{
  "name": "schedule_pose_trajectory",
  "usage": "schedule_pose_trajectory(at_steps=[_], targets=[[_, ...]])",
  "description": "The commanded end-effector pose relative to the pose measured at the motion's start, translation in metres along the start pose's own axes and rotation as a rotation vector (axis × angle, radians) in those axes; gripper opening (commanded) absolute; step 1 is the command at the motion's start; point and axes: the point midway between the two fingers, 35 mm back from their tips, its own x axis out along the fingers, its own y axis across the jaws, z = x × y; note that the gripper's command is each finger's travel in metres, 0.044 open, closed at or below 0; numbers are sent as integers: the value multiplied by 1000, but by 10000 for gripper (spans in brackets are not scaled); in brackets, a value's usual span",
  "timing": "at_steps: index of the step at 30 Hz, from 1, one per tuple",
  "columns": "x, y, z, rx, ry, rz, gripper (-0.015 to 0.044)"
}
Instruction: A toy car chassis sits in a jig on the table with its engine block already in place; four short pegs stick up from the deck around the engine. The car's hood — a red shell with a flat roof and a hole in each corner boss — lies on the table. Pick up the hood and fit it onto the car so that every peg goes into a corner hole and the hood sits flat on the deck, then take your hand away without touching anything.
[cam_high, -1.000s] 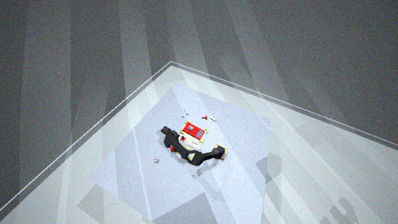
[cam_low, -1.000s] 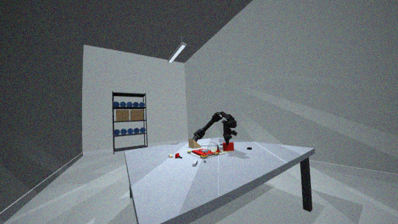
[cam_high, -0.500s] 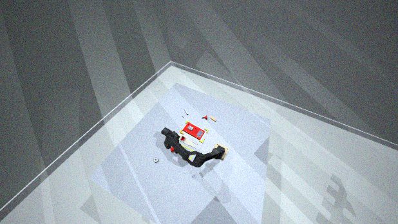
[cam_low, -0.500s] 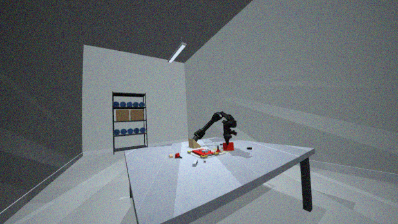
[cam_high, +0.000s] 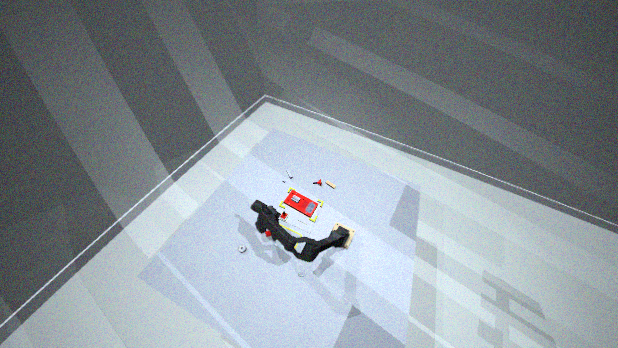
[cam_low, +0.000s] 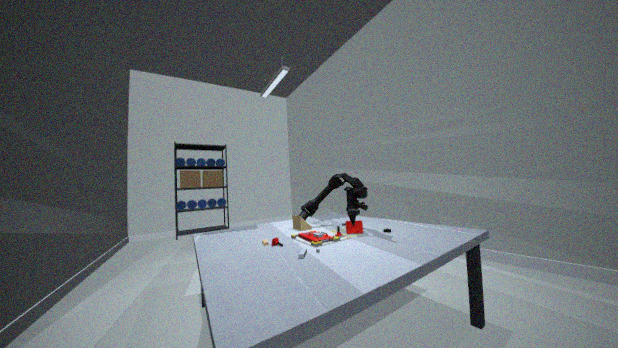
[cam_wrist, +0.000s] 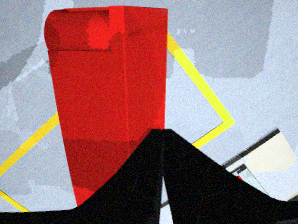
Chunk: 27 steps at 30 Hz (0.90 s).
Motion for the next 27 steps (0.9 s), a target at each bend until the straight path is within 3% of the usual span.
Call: schedule_pose_trajectory(at_steps=[1, 21, 27], targets=[[-1, 3, 1, 2, -7, 1, 0], [-2, 16, 0, 3, -7, 1, 0], [-38, 12, 0, 3, -4, -1, 0]])
